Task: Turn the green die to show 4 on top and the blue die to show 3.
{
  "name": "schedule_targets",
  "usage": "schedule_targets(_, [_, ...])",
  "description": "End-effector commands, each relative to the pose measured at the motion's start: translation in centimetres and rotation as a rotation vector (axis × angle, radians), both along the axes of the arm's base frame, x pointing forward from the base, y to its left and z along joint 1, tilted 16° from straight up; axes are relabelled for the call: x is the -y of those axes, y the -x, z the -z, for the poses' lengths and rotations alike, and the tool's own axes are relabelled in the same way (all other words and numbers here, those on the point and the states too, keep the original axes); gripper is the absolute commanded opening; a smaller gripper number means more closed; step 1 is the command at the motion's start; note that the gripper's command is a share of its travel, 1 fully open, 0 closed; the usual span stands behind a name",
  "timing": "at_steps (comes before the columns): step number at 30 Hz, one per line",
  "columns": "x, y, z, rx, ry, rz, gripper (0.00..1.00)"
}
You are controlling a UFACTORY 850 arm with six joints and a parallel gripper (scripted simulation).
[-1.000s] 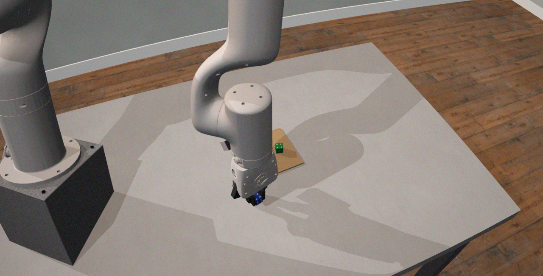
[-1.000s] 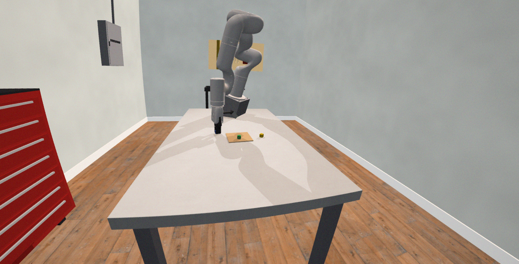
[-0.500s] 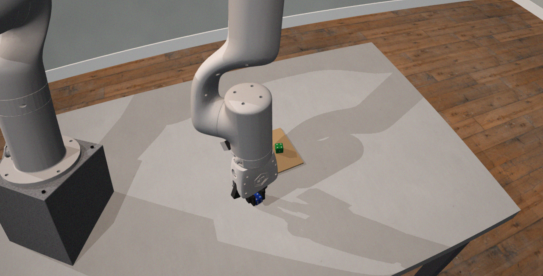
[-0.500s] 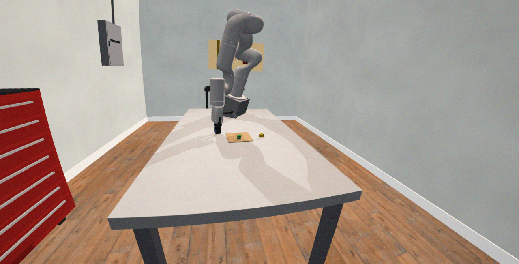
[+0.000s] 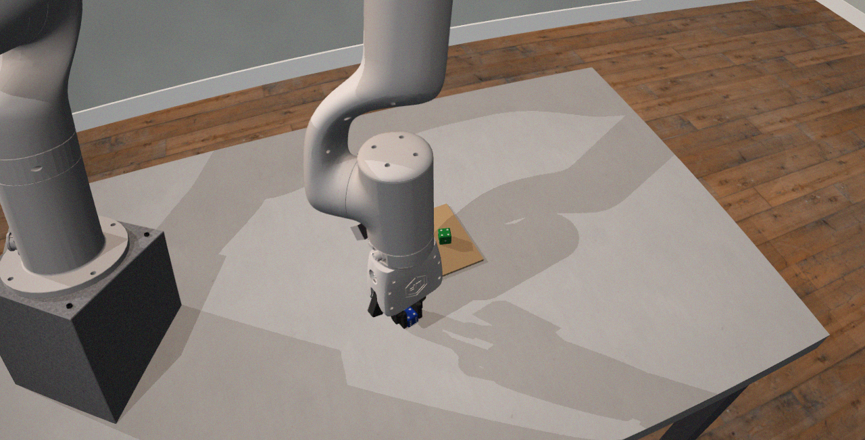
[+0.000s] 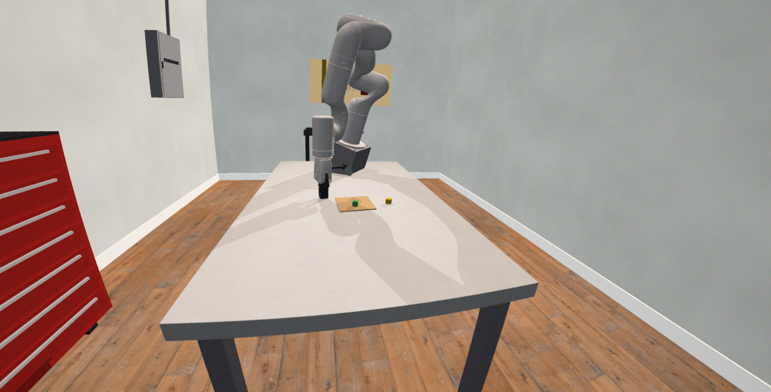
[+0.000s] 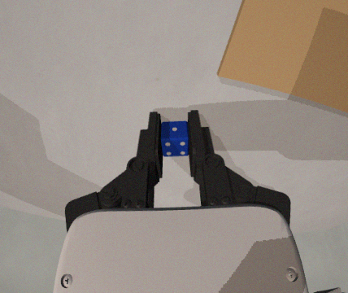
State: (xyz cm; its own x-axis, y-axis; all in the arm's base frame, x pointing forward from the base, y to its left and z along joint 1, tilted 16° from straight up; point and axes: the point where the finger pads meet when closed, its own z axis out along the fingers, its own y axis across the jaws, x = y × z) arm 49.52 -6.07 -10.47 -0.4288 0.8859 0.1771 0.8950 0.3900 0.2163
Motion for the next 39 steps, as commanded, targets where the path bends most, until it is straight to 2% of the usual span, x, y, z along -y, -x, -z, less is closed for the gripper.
schedule_targets(1, [0.1, 0.0, -0.2, 0.001, 0.000, 0.000, 0.15])
schedule_targets(6, [0.3, 0.1, -1.3, 0.001, 0.000, 0.000, 0.15])
schedule_targets(18, [2.3, 1.1, -8.8, 0.001, 0.000, 0.000, 0.15])
schedule_targets(24, [2.5, 1.2, -9.6, 0.001, 0.000, 0.000, 0.15])
schedule_targets(37, [2.5, 1.2, -9.6, -0.002, -0.002, 0.014, 0.15])
schedule_targets(39, [2.5, 1.1, -9.6, -0.014, -0.007, 0.058, 0.15])
